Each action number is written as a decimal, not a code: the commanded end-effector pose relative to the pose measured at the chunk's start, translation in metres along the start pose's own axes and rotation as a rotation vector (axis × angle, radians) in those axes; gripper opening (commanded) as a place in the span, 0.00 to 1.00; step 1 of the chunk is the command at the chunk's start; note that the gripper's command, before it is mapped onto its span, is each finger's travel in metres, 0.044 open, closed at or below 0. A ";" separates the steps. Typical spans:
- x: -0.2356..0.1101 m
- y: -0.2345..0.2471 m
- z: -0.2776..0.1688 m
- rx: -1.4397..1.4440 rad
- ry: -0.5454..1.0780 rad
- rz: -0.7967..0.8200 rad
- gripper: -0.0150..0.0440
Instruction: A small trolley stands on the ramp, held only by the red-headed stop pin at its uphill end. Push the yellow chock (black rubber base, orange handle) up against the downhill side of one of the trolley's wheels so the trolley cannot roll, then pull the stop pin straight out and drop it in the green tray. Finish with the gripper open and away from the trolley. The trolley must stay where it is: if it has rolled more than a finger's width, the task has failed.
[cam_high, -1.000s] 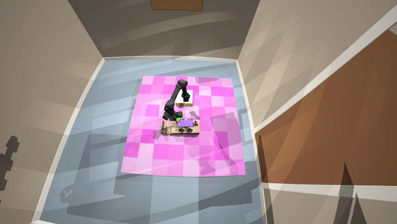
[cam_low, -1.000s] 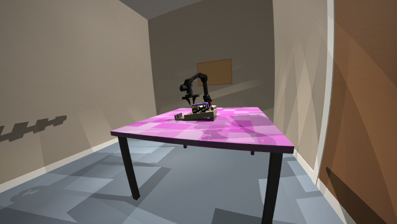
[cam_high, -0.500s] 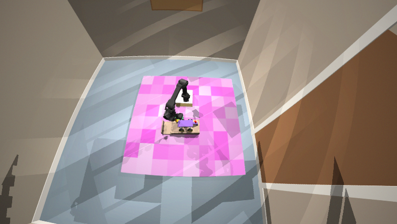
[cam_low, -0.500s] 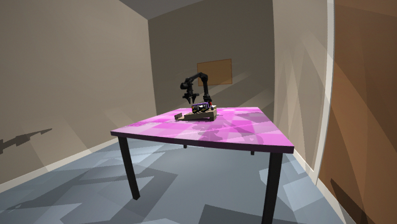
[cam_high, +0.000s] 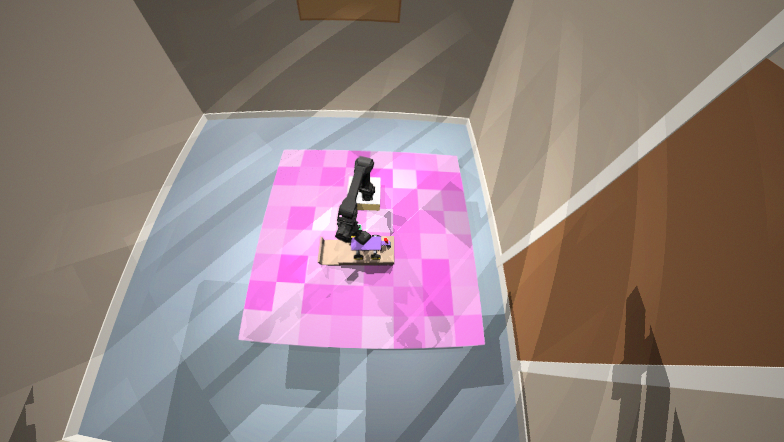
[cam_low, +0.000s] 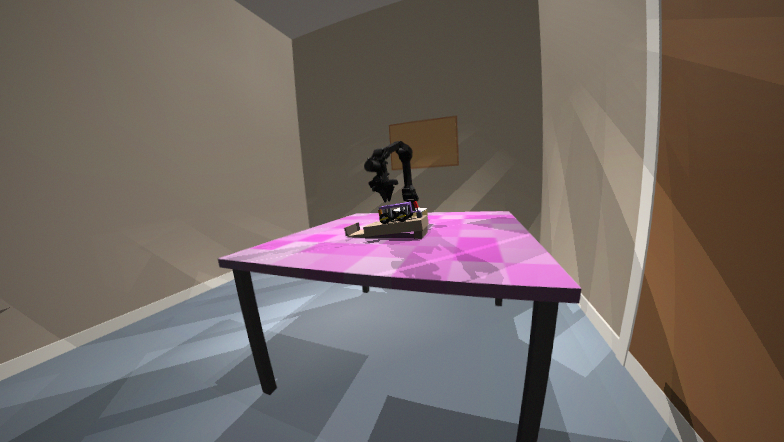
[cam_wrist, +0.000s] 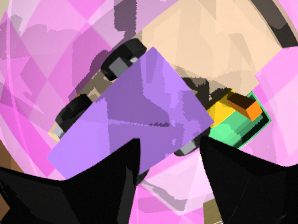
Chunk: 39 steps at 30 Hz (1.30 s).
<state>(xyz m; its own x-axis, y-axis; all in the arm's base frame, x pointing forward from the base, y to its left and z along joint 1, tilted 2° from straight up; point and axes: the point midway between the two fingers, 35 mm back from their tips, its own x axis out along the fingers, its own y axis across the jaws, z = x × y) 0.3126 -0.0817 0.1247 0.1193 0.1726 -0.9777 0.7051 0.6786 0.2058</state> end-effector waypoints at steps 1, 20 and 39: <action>-0.002 0.024 -0.012 0.161 0.027 0.022 0.58; -0.005 0.102 -0.077 0.838 0.176 -0.002 0.58; 0.005 0.107 -0.084 0.890 0.188 -0.010 0.58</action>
<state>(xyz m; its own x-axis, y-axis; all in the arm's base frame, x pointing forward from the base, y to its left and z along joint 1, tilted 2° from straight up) 0.3299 0.0492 0.1503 0.0500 0.3325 -0.9418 0.9946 -0.1029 0.0165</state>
